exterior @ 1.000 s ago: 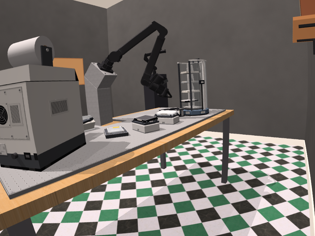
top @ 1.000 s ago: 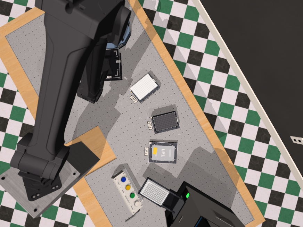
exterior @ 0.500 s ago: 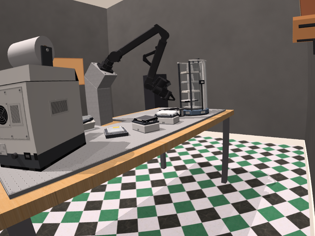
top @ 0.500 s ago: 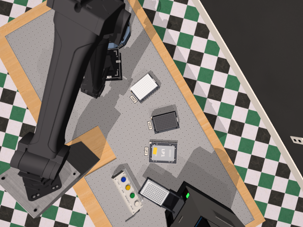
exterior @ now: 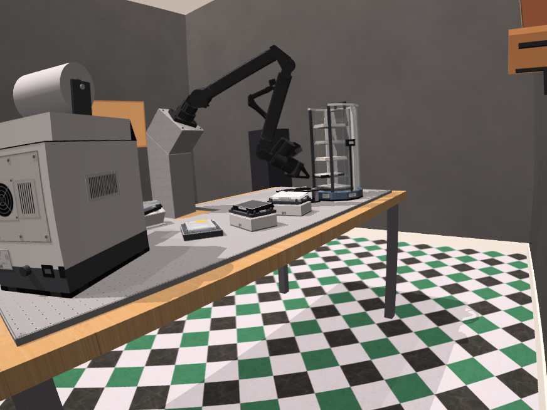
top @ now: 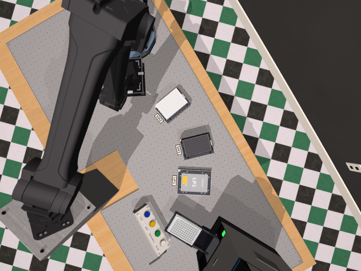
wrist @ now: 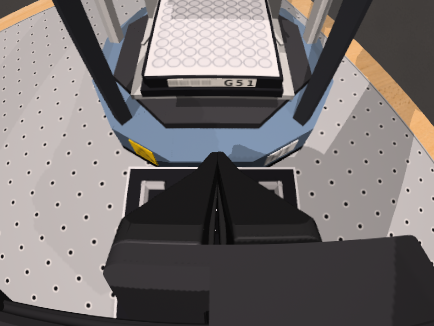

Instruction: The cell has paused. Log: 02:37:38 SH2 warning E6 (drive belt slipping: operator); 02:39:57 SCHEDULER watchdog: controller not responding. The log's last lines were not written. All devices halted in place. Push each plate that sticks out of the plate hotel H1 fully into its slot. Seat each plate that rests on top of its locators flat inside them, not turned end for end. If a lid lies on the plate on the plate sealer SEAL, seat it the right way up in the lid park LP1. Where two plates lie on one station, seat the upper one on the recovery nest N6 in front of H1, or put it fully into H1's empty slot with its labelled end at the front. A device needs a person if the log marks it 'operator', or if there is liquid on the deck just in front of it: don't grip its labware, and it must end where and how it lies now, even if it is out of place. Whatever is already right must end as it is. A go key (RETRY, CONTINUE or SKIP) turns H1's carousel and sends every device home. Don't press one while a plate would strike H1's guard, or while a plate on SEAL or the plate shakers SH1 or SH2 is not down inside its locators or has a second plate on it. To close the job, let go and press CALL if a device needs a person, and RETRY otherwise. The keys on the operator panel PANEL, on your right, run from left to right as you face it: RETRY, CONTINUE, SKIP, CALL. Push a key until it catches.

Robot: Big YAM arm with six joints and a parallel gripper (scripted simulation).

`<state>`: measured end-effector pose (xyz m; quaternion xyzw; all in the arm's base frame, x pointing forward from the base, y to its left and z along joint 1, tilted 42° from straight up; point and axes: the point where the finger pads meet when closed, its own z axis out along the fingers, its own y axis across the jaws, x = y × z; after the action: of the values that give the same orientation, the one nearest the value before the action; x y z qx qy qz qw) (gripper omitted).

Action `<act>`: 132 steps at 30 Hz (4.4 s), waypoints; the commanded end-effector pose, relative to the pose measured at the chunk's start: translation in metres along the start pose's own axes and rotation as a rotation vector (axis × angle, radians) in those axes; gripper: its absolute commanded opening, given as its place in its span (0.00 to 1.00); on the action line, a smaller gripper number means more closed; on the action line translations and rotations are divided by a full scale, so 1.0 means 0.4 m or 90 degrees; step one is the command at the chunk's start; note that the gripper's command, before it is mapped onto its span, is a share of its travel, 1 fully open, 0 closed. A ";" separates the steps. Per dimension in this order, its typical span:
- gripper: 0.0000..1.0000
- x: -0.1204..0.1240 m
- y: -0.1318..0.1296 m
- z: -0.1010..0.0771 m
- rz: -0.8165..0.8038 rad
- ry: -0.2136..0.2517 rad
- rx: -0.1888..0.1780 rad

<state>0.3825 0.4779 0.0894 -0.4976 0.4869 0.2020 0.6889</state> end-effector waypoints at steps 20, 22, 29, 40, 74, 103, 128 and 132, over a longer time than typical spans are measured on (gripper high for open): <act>0.00 -0.069 0.013 0.064 0.002 -0.012 -0.008; 0.00 -0.057 0.022 0.068 0.003 -0.005 -0.011; 0.00 -0.087 0.012 0.090 0.001 -0.013 -0.008; 0.00 -0.063 0.007 0.094 0.001 -0.003 -0.004; 0.00 -0.110 0.016 0.134 0.001 -0.011 -0.009; 0.00 -0.133 0.014 0.164 0.000 -0.014 -0.008; 0.00 -0.130 0.019 0.174 0.000 -0.010 -0.010; 0.00 -0.130 0.019 0.174 0.000 -0.010 -0.010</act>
<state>0.3945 0.5375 0.1159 -0.5001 0.4923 0.2019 0.6832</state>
